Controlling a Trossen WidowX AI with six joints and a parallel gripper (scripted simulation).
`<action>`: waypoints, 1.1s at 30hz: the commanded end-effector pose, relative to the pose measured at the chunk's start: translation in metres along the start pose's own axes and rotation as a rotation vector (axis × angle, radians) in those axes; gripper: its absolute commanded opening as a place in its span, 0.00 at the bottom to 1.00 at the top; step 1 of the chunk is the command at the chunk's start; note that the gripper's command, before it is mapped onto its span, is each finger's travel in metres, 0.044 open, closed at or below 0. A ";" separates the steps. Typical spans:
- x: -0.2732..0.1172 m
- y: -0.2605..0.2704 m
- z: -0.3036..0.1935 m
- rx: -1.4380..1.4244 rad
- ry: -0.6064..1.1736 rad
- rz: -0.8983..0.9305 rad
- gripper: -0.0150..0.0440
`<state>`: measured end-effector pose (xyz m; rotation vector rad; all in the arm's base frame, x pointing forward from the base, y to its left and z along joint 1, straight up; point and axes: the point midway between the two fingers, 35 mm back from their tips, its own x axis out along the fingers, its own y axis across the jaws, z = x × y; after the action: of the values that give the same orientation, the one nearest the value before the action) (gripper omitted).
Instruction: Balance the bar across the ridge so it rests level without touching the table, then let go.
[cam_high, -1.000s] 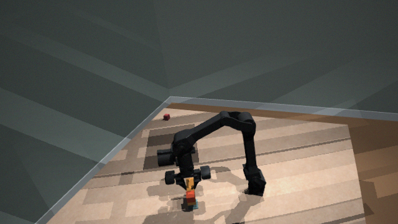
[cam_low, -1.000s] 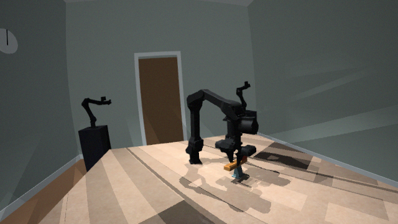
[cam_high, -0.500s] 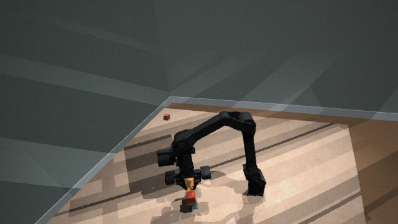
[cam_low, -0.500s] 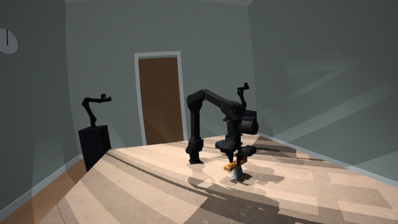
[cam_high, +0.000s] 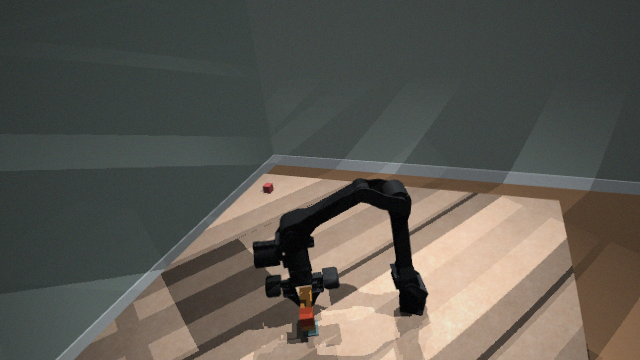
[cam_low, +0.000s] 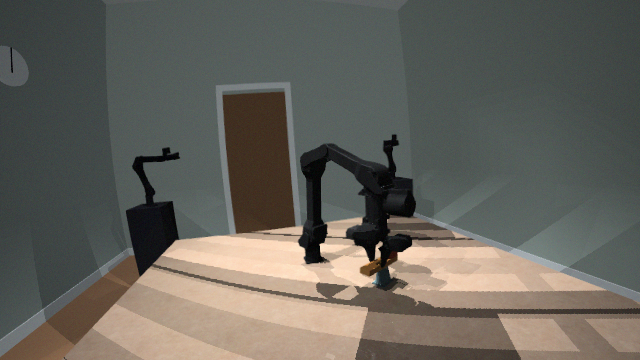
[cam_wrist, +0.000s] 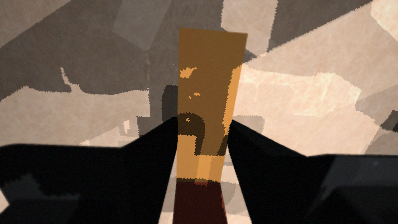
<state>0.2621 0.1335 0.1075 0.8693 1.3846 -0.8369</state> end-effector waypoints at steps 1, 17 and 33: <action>0.001 0.000 0.000 0.000 -0.001 0.000 0.25; 0.002 0.000 0.000 0.000 -0.001 0.000 0.25; 0.003 0.000 0.000 0.000 -0.001 0.000 0.25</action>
<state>0.2621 0.1336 0.1048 0.8693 1.3846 -0.8368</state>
